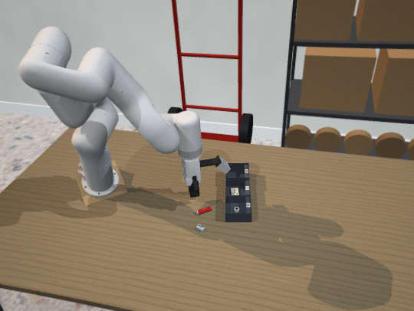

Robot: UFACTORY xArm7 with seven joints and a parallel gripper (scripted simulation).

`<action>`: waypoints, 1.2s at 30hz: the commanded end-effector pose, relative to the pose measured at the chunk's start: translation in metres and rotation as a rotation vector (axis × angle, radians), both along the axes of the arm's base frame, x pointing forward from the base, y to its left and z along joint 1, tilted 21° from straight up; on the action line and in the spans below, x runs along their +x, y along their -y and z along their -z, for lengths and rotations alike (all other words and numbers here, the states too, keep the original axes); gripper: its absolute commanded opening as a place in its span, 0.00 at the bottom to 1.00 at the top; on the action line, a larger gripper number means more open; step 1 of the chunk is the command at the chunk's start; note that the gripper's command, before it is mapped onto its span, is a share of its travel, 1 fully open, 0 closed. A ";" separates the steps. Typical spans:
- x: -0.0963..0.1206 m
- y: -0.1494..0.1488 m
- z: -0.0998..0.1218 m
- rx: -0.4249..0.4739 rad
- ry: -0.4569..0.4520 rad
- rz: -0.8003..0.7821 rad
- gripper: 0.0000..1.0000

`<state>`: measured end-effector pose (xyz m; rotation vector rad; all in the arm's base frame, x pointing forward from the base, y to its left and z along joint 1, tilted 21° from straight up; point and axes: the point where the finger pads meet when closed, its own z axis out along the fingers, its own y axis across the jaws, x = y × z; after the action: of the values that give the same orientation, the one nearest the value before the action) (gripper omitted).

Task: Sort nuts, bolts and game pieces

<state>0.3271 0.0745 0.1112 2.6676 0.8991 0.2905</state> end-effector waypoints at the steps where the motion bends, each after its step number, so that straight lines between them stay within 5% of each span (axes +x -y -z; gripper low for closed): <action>1: -0.002 -0.002 -0.010 0.000 0.000 0.000 0.00; 6: -0.007 -0.006 -0.026 0.000 0.000 0.000 0.00; 27: -0.009 -0.007 -0.032 0.000 0.000 0.000 0.00; 36: 0.025 -0.032 -0.036 0.001 0.000 -0.001 0.00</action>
<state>0.3401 0.0991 0.1461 2.6705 0.9021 0.2913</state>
